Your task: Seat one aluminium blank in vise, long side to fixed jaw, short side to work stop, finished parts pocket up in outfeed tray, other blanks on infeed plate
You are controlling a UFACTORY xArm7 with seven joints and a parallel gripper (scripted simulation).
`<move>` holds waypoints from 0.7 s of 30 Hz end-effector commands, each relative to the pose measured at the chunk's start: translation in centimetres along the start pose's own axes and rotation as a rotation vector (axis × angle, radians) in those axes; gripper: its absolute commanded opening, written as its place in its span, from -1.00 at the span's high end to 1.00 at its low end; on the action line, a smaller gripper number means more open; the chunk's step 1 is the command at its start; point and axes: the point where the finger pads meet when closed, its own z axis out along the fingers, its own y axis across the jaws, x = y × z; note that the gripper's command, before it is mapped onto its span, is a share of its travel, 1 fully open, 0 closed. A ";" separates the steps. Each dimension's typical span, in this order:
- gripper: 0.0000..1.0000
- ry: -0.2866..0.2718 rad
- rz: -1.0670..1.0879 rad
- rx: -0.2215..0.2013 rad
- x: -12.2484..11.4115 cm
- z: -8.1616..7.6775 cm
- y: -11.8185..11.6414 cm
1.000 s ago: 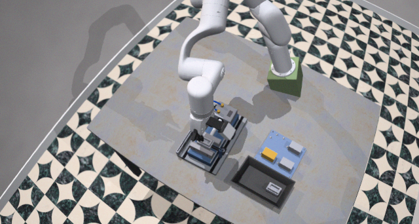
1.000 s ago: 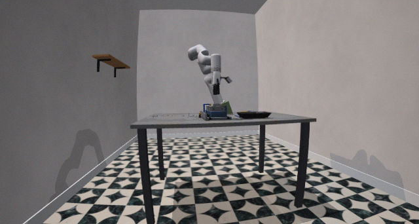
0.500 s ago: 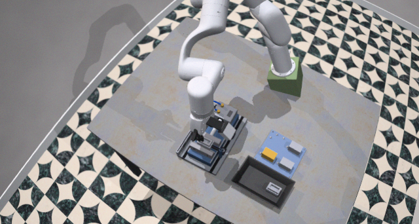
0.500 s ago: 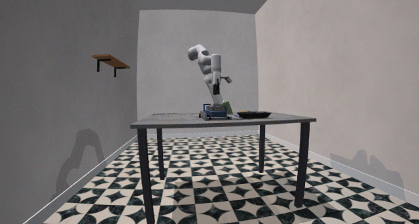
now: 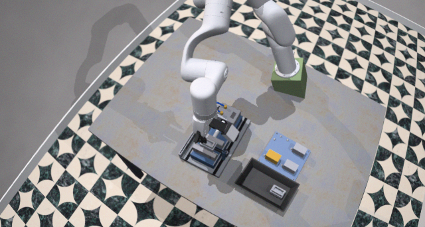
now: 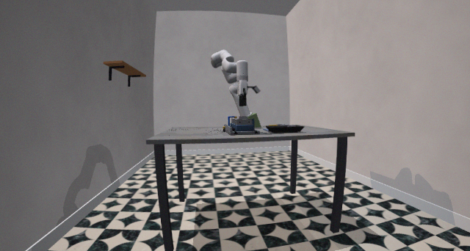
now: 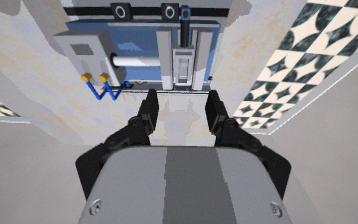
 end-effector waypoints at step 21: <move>-0.37 -0.001 0.000 -0.005 0.0 1.4 0.1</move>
